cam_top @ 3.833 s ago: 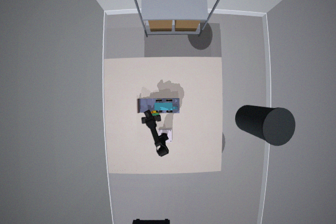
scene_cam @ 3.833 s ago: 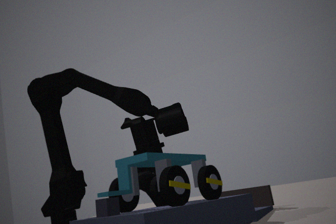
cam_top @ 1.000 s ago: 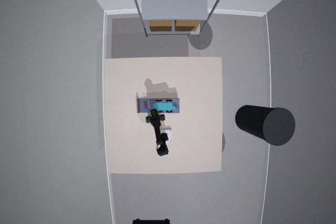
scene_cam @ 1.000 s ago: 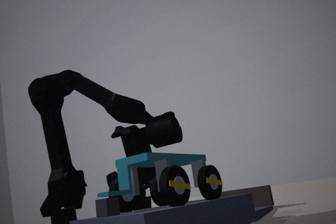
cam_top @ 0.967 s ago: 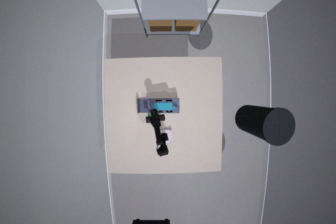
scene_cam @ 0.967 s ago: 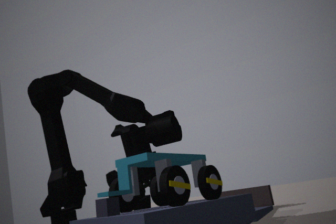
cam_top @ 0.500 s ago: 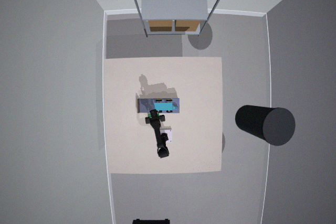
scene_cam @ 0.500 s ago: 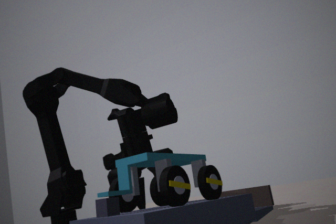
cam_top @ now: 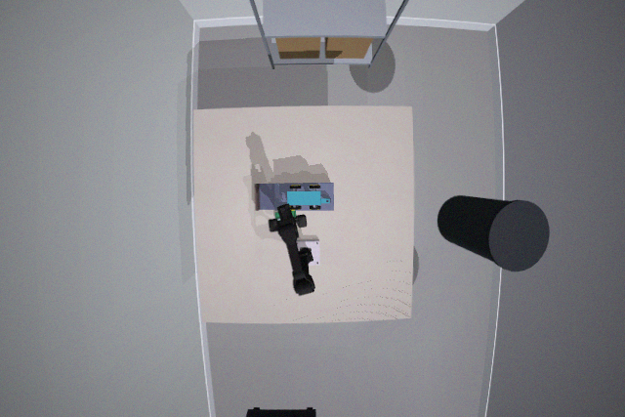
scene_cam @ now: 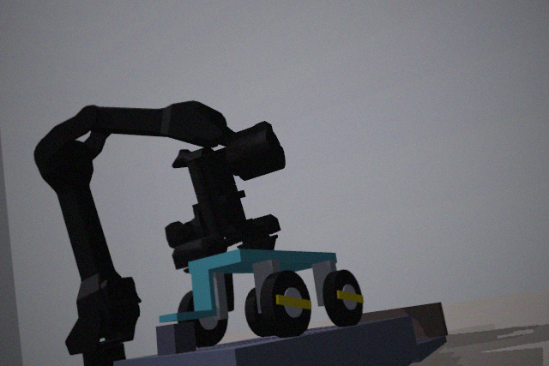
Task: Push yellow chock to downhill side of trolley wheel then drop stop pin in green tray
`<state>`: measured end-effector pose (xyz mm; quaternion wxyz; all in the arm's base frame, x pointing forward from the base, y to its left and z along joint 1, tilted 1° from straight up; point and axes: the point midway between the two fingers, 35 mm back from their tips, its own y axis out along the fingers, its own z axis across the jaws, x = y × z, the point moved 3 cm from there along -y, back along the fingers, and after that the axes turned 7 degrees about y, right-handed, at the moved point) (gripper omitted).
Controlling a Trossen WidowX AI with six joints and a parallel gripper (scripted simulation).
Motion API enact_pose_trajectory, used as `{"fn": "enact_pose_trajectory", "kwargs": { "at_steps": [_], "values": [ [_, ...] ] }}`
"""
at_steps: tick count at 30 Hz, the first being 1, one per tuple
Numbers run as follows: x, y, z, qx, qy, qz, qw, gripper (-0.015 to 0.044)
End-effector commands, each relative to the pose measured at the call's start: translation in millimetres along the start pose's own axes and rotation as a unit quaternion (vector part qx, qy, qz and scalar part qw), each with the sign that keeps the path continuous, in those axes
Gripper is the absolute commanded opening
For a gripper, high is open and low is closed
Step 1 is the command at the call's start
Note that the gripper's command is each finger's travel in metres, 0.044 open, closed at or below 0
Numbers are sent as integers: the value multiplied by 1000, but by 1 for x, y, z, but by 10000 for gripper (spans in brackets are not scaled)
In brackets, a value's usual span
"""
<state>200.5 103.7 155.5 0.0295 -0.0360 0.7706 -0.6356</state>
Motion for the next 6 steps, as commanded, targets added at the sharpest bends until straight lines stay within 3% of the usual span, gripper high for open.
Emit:
{"fn": "enact_pose_trajectory", "kwargs": {
  "at_steps": [1,6],
  "values": [
    [0,0,0,0,0,0,1000,440],
    [0,0,0,0,0,0,1000,440]
  ]
}}
